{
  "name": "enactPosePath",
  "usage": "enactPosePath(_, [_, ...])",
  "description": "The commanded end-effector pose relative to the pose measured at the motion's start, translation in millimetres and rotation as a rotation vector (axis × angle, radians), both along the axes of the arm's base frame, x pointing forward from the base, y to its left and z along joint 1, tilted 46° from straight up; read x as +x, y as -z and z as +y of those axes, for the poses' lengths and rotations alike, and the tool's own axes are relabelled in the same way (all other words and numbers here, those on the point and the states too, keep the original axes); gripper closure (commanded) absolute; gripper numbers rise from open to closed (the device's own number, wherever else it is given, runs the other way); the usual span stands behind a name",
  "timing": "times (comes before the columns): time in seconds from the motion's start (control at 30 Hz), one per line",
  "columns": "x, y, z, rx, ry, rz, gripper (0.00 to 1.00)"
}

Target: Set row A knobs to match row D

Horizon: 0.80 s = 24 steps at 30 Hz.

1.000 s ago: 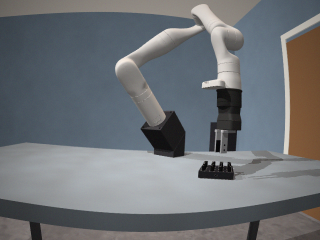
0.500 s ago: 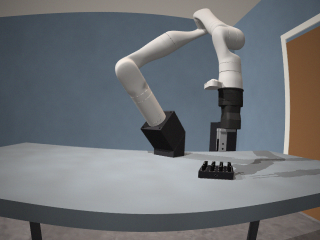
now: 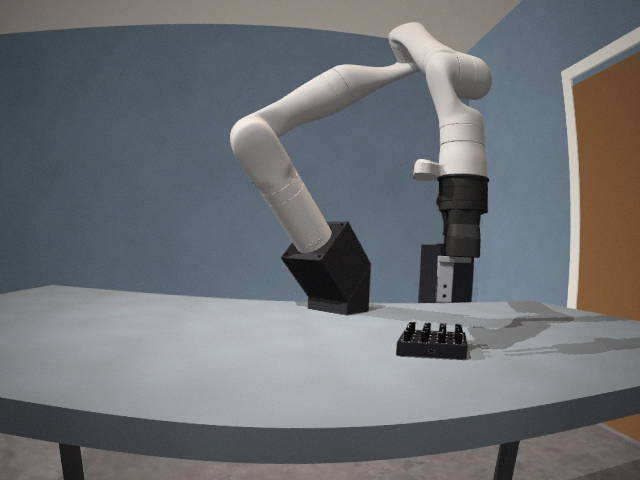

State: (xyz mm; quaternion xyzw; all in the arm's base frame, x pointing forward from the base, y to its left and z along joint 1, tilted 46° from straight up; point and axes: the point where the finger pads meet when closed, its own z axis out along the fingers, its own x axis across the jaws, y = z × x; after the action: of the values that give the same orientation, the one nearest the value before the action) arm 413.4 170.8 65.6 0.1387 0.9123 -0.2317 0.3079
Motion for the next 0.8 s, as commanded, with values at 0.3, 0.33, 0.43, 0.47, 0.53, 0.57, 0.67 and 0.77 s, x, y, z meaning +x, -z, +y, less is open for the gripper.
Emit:
enactPosePath(0.3, [-1.5,1.4,2.1,0.036,0.052,-0.042,0.54])
enactPosePath(0.33, [-1.6,1.5,2.2,0.039,0.056,-0.044,0.54])
enactPosePath(0.43, [-1.9,1.7,2.5,0.046,0.065,-0.051,0.54])
enactPosePath(0.47, [-2.0,1.8,2.6,0.047,0.067,-0.053,0.54])
enactPosePath(0.53, [-2.1,1.9,2.7,0.05,0.07,-0.055,0.54])
enactPosePath(0.57, [-2.1,1.9,2.8,0.051,0.072,-0.056,0.54])
enactPosePath(0.67, [-2.2,2.0,2.8,0.052,0.073,-0.057,0.54])
enactPosePath(0.77, [-2.2,2.0,2.8,0.053,0.074,-0.058,0.54])
